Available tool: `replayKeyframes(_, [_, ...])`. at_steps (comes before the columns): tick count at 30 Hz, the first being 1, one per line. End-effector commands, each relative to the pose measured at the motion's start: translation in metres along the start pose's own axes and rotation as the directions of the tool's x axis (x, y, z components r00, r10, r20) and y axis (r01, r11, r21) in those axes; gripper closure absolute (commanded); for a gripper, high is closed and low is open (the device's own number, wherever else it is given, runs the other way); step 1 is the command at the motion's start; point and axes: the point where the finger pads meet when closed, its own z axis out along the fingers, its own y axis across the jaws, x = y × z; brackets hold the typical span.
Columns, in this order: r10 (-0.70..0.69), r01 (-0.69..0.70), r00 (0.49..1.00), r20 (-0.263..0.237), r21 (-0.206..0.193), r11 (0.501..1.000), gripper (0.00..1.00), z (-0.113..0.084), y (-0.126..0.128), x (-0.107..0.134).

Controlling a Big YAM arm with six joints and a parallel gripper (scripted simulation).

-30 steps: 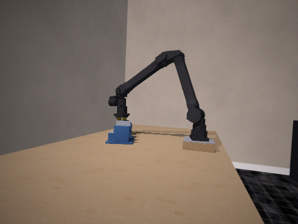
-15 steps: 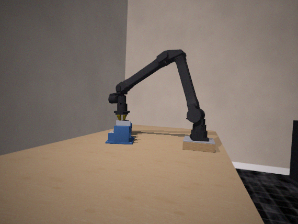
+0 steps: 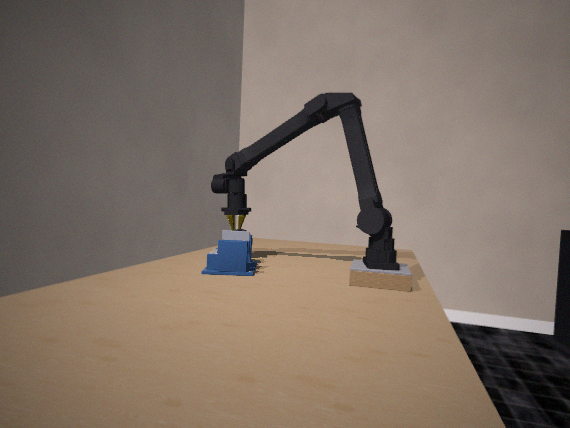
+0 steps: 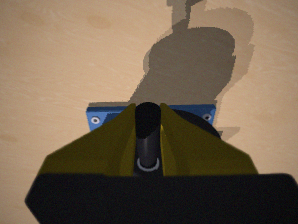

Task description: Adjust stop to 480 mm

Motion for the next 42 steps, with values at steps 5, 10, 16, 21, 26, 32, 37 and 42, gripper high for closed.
replayKeyframes(5, [-0.001,0.002,1.000,0.029,-0.065,0.998,0.94,-0.037,-0.018,-0.006])
replayKeyframes(10, [-0.007,0.009,1.000,0.030,-0.060,0.998,0.94,-0.036,-0.023,-0.003])
replayKeyframes(16, [0.000,0.002,1.000,0.031,-0.062,0.998,0.94,-0.034,-0.027,-0.006])
replayKeyframes(21, [0.000,0.002,0.999,0.034,-0.065,0.998,0.94,-0.026,-0.036,-0.007])
replayKeyframes(26, [-0.001,0.002,1.000,0.029,-0.054,0.999,0.94,-0.022,-0.043,-0.006])
replayKeyframes(32, [-0.001,0.002,1.000,0.029,-0.053,0.999,0.94,-0.020,-0.044,-0.006])
replayKeyframes(37, [0.000,0.002,0.999,0.036,-0.062,0.998,0.94,-0.015,-0.047,-0.007])
replayKeyframes(42, [0.000,0.002,0.999,0.034,-0.058,0.998,0.94,-0.011,-0.050,-0.007])
